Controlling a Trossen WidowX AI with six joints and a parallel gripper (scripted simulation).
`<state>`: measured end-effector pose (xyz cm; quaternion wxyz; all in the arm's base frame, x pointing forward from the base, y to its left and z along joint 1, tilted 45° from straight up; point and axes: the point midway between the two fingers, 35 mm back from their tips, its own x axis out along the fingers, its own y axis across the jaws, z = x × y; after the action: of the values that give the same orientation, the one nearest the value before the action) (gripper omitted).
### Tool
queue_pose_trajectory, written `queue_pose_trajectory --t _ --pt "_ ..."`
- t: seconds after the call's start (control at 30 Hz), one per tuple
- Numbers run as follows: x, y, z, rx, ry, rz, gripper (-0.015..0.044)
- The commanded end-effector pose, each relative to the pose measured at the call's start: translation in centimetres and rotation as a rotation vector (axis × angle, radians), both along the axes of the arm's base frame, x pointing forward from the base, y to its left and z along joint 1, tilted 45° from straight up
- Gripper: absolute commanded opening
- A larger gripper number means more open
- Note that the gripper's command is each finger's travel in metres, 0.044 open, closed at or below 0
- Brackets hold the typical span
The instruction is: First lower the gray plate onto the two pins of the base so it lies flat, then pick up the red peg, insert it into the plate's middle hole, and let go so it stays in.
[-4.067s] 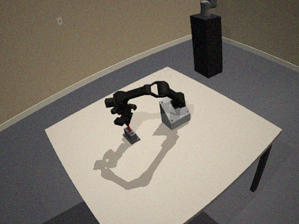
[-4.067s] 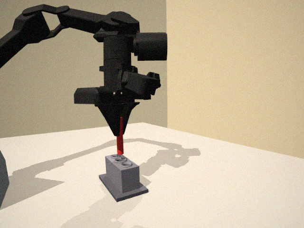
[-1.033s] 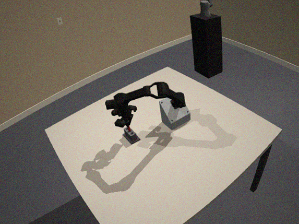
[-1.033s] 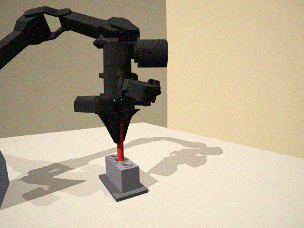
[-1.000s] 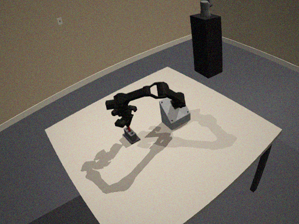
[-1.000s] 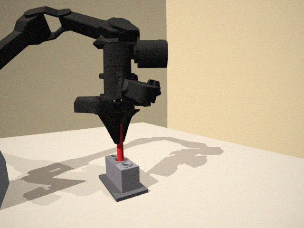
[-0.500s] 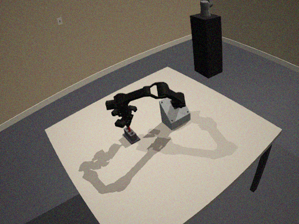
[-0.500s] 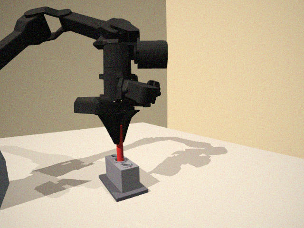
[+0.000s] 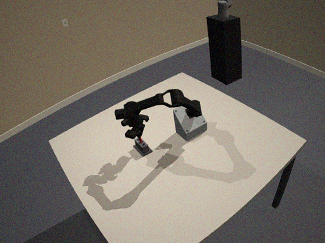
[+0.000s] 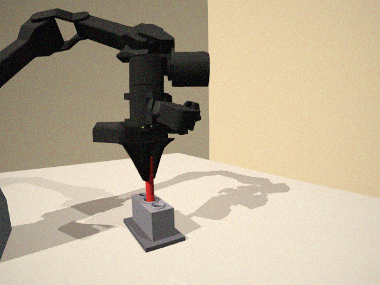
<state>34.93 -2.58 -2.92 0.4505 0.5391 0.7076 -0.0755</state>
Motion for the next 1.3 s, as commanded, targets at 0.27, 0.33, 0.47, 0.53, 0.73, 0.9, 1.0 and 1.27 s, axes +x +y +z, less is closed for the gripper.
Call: queue_pose_trajectory --t 0.27,0.33,0.47,0.53,0.73,0.9,1.0,1.27 --pt "0.00 -0.02 0.01 0.000 0.000 0.000 0.0150" --pt "0.00 -0.02 0.01 0.000 0.000 0.000 0.0150" --pt "-0.01 -0.20 0.18 0.003 0.003 -0.008 0.0150" --pt "-0.05 -0.29 0.28 0.004 0.004 -0.012 0.0150" --pt "-0.18 -0.47 0.36 0.004 0.004 -0.012 0.0150" --pt "-0.28 -0.62 0.40 0.004 0.004 -0.012 0.0150" --pt "-0.32 -0.71 0.42 0.004 0.004 -0.012 0.0150" --pt "-0.44 -0.90 0.51 0.004 0.004 -0.012 0.0150"
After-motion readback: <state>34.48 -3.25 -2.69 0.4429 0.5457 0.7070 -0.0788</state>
